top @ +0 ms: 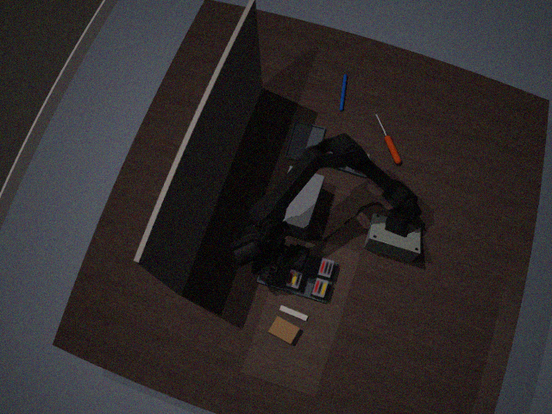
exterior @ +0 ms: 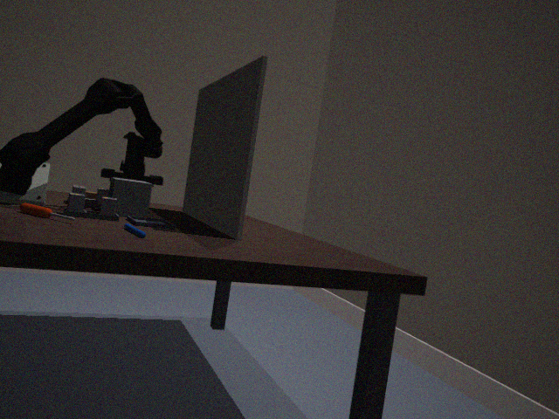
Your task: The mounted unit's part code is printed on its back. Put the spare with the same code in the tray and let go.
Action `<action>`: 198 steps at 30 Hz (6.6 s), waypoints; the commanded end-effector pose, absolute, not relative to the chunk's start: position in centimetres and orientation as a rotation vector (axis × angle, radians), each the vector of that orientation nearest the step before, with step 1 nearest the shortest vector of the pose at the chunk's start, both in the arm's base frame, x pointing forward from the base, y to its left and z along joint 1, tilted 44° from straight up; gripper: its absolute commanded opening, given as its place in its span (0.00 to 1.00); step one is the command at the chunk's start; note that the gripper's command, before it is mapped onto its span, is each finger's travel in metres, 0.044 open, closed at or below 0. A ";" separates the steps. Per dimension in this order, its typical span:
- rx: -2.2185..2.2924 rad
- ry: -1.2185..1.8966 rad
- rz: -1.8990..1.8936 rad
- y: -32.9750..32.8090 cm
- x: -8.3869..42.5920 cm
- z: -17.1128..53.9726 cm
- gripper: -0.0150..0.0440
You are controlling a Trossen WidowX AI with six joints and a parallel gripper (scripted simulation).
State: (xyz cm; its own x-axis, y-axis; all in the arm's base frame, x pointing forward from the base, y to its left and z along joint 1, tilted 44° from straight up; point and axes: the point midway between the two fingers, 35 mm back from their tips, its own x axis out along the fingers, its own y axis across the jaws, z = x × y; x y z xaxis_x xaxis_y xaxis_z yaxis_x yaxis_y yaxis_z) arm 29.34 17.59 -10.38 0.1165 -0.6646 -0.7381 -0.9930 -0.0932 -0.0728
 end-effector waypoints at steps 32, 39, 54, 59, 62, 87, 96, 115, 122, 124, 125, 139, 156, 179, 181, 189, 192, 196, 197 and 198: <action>-1.823 1.608 0.735 18.0 29.3 -9.9 0.25; -1.824 1.607 0.738 20.7 29.0 -7.1 0.25; -1.830 1.601 0.742 23.7 28.1 -3.9 0.25; -1.825 1.607 0.741 25.0 27.5 -2.5 0.25; -1.825 1.607 0.741 25.0 27.5 -2.4 0.25; -1.802 1.549 0.759 14.7 34.5 9.1 0.25; -1.816 1.557 0.745 8.9 35.2 14.2 0.25; -1.890 1.615 0.717 -0.9 33.3 22.1 0.25; -1.888 1.614 0.717 -1.1 33.4 21.9 0.25; -1.887 1.614 0.718 -1.2 33.4 21.7 0.25; -1.887 1.614 0.718 -1.3 33.4 21.7 0.25; -1.880 1.614 0.720 -2.0 33.7 20.9 0.25; -1.872 1.615 0.722 -2.9 34.0 19.9 0.25; -1.863 1.615 0.724 -4.1 34.3 18.6 0.25; -1.862 1.615 0.724 -4.2 34.4 18.5 0.25; -1.859 1.616 0.724 -4.6 34.4 18.1 0.25; -1.858 1.616 0.724 -4.8 34.5 17.9 0.25; -1.857 1.616 0.724 -5.0 34.5 17.7 0.25; -1.856 1.616 0.724 -5.1 34.5 17.6 0.25; -1.856 1.616 0.724 -5.1 34.5 17.6 0.25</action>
